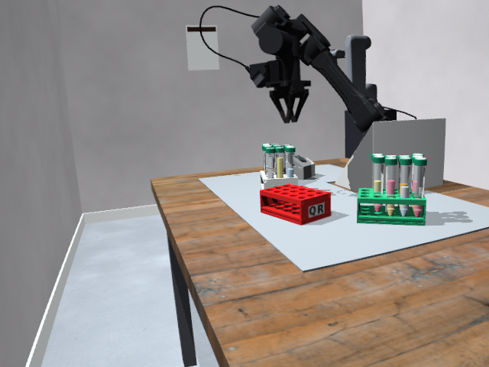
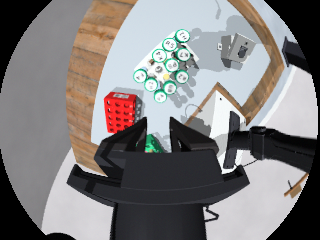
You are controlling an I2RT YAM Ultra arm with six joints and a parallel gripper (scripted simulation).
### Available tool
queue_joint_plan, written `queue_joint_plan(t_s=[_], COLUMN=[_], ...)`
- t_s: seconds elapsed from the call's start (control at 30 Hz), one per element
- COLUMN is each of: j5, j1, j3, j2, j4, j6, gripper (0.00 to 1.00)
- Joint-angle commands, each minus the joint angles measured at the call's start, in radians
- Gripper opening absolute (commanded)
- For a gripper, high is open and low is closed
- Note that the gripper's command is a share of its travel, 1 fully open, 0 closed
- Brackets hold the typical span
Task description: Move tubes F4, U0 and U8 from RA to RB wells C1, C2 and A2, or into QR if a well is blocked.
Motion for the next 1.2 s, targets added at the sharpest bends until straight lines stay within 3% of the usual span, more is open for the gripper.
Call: queue_joint_plan(t_s=[0.0, 0.33, 0.4, 0.73, 1.17], j5=[0.01, -0.052, -0.052, -0.108, -0.096], j1=[0.022, 0.12, 0.12, 0.222, 0.213], j3=[0.029, 0.031, 0.031, 0.095, 0.106], j2=[-0.028, 0.117, 0.117, 0.27, 0.243], j4=[-0.023, 0.047, 0.047, 0.084, 0.055], j6=[-0.003, -0.199, -0.199, -0.432, -0.792], gripper=[0.3, 0.3, 0.3, 0.3, 0.3])
